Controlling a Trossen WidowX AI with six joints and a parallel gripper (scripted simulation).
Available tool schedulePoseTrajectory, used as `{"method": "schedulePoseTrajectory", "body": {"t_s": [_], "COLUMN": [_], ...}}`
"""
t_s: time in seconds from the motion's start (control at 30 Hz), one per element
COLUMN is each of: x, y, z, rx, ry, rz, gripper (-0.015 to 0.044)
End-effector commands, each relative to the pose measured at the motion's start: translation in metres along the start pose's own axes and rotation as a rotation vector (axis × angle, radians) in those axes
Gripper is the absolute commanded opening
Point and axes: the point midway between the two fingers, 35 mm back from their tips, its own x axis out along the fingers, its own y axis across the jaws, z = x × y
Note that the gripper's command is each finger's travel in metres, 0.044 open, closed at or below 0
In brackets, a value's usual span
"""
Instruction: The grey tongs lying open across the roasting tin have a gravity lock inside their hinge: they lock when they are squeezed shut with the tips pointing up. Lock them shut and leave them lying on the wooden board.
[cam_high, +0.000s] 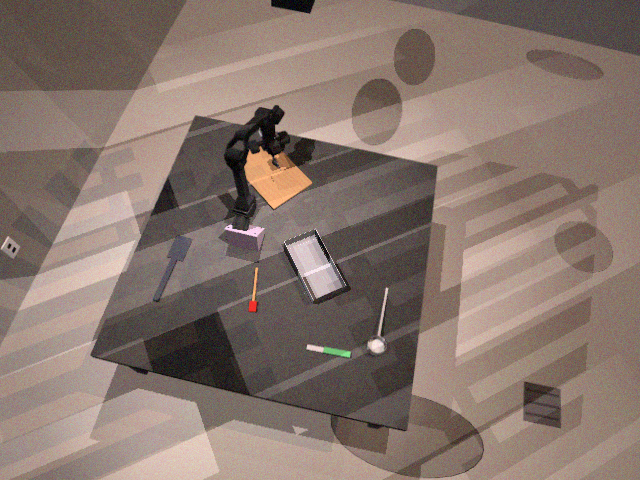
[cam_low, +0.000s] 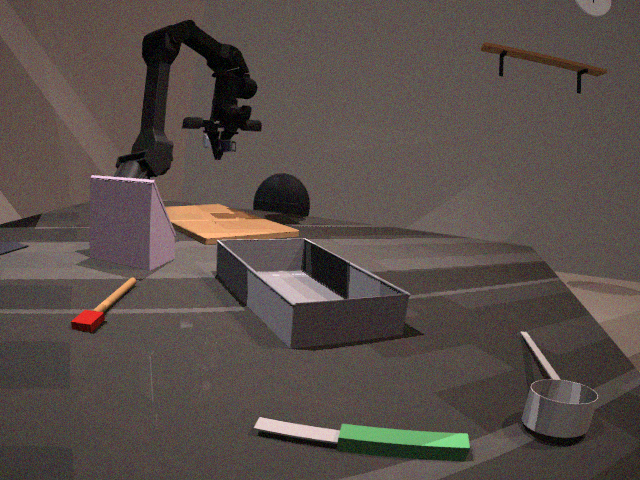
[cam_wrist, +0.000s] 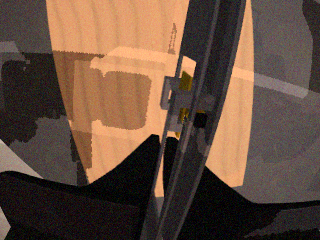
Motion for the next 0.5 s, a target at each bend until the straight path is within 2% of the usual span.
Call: {"method": "schedulePoseTrajectory", "body": {"t_s": [0.0,0.47], "x": [-0.004,0.015], "y": [0.001,0.005], "z": [-0.001,-0.003], "rx": [0.003,0.004], "ry": [0.007,0.007], "rz": [0.016,0.014], "gripper": [-0.015,-0.015]}}
